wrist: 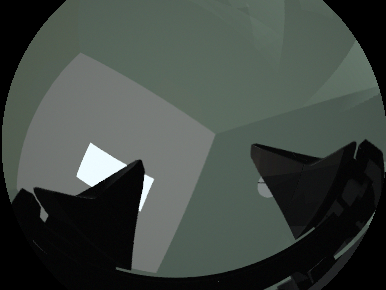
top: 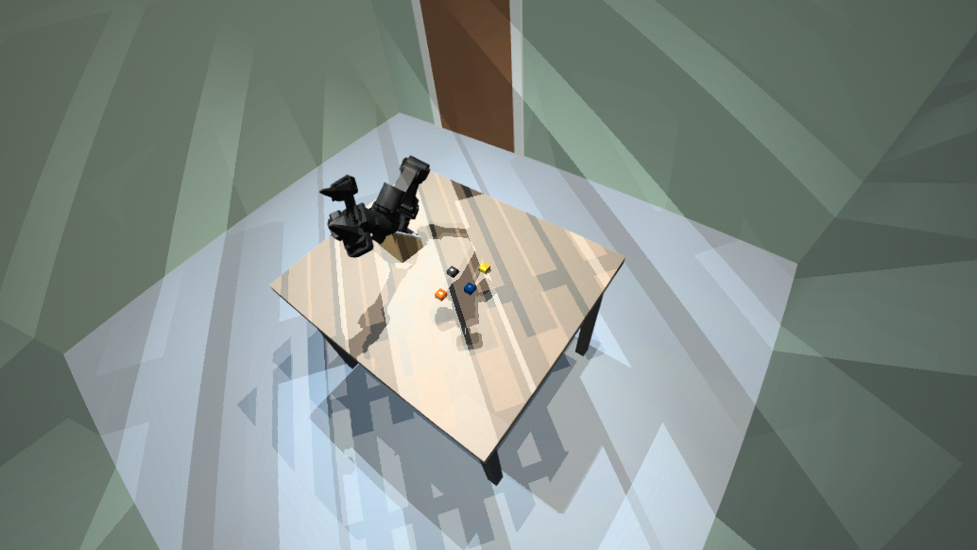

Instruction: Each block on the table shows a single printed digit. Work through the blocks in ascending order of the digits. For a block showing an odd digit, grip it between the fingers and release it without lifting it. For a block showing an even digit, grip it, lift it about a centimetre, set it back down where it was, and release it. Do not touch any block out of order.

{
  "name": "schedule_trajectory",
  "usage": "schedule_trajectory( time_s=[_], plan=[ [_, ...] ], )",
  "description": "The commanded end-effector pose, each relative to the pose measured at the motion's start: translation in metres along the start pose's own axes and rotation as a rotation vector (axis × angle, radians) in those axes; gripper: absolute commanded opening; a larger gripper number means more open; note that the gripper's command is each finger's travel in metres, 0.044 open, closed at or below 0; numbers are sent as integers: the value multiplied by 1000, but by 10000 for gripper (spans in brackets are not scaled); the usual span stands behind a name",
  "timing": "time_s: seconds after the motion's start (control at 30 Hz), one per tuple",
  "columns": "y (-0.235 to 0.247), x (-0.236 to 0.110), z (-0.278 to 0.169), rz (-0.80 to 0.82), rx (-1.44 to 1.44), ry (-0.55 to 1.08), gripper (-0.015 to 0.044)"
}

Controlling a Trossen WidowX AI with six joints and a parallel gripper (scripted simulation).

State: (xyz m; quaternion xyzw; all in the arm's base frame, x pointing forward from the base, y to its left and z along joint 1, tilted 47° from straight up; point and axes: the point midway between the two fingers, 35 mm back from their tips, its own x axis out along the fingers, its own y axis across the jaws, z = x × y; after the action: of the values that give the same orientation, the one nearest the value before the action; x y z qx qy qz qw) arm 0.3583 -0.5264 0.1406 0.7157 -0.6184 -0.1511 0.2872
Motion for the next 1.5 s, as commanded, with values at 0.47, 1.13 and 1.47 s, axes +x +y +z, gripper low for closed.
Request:
schedule_trajectory(
  time_s=[0.47, 1.13, 1.47],
  plan=[
    [-139, -99, 37, -811, -1196, 237, 400],
    [-178, -276, 77, -1481, -1792, 1221, 400],
    [-153, -372, 81, -1609, -1691, 1951, 400]
  ],
)
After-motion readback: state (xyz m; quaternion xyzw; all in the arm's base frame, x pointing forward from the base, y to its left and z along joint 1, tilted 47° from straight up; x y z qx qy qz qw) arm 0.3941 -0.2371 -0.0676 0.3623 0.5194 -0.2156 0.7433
